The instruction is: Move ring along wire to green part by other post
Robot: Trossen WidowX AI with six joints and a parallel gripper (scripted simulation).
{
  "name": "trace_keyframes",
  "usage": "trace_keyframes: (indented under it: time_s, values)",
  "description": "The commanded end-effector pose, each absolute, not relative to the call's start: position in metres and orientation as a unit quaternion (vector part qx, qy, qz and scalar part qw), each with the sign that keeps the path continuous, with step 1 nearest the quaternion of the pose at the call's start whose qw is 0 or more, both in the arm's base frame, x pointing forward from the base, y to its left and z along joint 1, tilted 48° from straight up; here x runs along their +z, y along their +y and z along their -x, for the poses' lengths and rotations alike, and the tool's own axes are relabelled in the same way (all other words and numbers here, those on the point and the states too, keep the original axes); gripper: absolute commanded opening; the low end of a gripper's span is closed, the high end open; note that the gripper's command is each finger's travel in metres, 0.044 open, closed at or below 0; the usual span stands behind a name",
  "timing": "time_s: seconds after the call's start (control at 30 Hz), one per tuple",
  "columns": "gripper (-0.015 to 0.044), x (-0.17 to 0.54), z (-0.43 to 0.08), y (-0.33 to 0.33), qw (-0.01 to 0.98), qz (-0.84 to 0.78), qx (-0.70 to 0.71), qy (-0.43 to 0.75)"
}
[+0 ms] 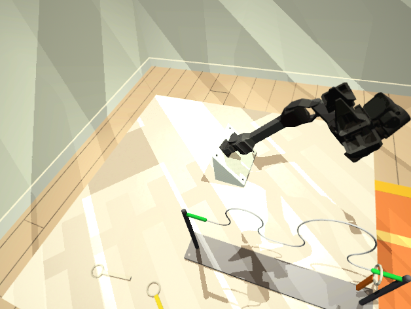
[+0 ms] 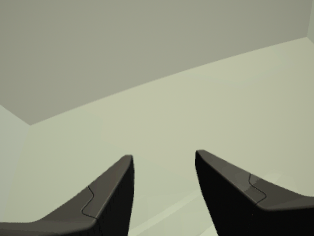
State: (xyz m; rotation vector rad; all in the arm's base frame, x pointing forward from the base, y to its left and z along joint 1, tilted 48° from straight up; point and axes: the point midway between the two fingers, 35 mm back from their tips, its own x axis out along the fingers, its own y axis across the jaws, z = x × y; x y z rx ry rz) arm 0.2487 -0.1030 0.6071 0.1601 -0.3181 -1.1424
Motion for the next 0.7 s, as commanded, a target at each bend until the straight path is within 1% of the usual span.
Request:
trace_keyframes:
  time_s: [0.0,0.33,0.5,0.67]
  values:
    - [0.016,0.594,-0.283,-0.061,0.864,-0.109,-0.466,-0.156]
    - [0.016,0.567,-0.323,0.05,0.92,-0.196,-0.302,-0.153]
    - [0.016,0.551,-0.327,0.113,0.936,-0.24,-0.216,-0.14]
    - [0.016,0.534,-0.319,0.176,0.942,-0.283,-0.133,-0.12]
